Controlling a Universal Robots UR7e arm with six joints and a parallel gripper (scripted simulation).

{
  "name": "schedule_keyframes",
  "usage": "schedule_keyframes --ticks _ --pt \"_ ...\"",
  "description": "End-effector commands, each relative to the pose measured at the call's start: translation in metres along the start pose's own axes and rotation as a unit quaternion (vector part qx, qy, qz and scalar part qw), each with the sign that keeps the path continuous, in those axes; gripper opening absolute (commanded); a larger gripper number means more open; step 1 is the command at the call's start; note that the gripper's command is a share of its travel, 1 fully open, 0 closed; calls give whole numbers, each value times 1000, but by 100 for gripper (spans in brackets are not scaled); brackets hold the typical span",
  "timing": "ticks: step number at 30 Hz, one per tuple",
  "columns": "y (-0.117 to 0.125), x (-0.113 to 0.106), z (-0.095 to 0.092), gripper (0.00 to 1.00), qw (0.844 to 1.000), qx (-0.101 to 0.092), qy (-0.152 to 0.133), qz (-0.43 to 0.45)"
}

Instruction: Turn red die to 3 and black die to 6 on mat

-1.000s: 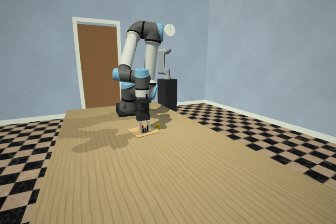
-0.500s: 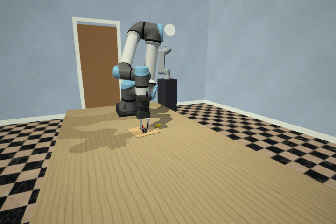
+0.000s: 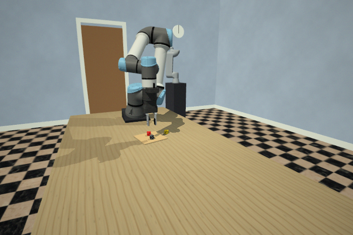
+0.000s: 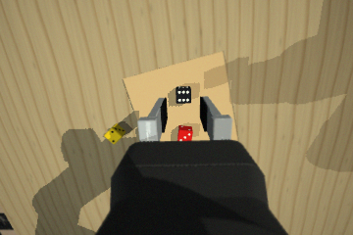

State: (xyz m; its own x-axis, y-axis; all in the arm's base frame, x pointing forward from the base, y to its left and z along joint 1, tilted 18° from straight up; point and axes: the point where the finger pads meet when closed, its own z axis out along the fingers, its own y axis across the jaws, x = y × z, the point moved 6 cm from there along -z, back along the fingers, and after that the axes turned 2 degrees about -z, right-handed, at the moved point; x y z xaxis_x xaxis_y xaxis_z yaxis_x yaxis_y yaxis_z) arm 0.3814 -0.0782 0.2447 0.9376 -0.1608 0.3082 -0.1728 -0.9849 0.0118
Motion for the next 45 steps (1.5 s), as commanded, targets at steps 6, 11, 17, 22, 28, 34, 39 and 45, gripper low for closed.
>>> schedule_keyframes --ticks 6,11,17,22,28,34,39,45 --pt "0 0 -15 100 1000 1 -1 0" --pt "0 0 -15 100 1000 1 -1 0" --pt "0 0 -15 100 1000 1 -1 0" --pt "0 0 -15 100 1000 1 -1 0" --pt "0 0 -16 100 1000 1 -1 0" --pt "0 0 -28 100 1000 1 -1 0" --pt "0 0 -51 100 1000 1 -1 0" --pt "0 0 -72 100 1000 1 -1 0"
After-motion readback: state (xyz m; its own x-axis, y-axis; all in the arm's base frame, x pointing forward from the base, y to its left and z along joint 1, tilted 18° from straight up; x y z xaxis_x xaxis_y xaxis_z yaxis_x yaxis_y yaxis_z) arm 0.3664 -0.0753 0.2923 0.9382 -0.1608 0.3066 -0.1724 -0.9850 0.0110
